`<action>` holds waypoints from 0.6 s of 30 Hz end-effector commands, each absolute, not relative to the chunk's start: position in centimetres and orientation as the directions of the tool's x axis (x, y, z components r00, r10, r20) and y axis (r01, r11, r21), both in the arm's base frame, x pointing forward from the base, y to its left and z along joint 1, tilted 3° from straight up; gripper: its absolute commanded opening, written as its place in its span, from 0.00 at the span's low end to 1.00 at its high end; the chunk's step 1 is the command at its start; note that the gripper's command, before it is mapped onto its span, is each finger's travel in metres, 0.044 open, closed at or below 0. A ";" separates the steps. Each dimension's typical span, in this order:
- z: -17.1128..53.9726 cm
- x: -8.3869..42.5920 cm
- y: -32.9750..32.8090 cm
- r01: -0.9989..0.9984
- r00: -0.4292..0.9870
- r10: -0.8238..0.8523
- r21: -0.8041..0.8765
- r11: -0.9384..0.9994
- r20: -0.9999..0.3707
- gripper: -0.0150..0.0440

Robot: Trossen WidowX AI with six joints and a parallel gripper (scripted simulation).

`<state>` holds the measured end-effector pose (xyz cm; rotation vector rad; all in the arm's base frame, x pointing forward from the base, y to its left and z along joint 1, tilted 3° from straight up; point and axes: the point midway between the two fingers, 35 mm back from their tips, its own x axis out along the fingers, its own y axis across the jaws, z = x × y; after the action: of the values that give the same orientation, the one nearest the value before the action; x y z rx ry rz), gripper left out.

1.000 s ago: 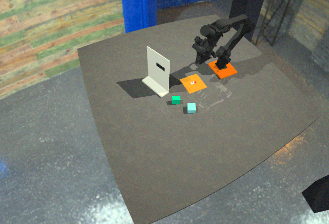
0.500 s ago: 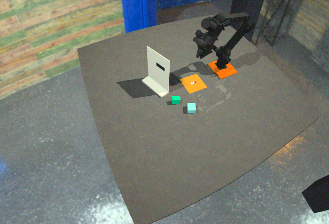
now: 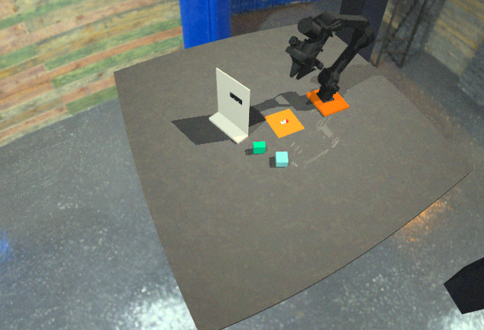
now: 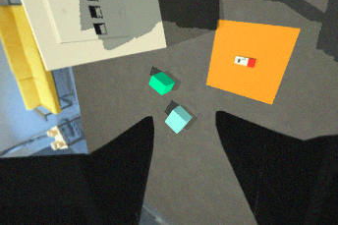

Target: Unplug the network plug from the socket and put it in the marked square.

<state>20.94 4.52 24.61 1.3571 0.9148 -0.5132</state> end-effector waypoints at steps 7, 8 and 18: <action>24.8 20.9 4.5 0.778 0.571 0.189 0.600 0.185 -0.799 1.00; 24.8 20.9 4.5 0.778 0.571 0.189 0.600 0.185 -0.799 1.00; 24.8 20.9 4.5 0.778 0.571 0.189 0.600 0.185 -0.799 1.00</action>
<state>20.95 4.51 24.84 1.3576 0.9138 -0.5122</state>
